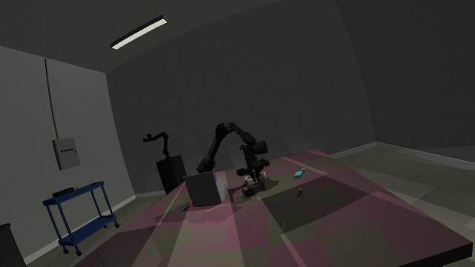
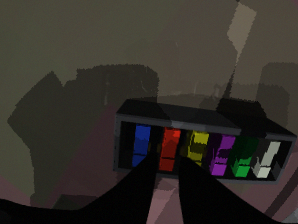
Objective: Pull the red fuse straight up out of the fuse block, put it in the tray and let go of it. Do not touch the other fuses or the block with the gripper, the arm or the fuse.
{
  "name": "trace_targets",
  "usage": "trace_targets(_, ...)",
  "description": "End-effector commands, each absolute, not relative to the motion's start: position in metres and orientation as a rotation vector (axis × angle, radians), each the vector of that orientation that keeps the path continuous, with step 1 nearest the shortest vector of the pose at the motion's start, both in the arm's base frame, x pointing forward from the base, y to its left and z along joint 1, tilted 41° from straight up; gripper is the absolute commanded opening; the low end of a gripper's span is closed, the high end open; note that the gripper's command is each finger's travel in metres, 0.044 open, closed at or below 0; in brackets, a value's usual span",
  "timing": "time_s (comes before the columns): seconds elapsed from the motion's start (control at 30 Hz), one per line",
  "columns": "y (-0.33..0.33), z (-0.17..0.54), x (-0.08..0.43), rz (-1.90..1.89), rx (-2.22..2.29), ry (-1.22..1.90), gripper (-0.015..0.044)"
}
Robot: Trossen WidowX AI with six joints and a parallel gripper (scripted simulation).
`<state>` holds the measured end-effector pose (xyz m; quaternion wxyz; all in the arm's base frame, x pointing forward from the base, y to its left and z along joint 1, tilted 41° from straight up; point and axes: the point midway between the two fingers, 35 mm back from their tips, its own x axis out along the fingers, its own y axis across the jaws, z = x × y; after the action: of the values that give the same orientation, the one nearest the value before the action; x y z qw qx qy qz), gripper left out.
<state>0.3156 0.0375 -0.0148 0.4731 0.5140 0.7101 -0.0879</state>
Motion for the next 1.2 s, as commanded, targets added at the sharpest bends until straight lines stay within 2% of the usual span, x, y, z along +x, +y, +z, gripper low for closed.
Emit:
trace_targets(0.0, 0.041, -0.019, 0.313, -0.218, 1.264, 1.745, 0.0065)
trace_targets(1.17, 0.051, -0.031, 0.313, -0.217, 1.265, 1.746, 0.0065)
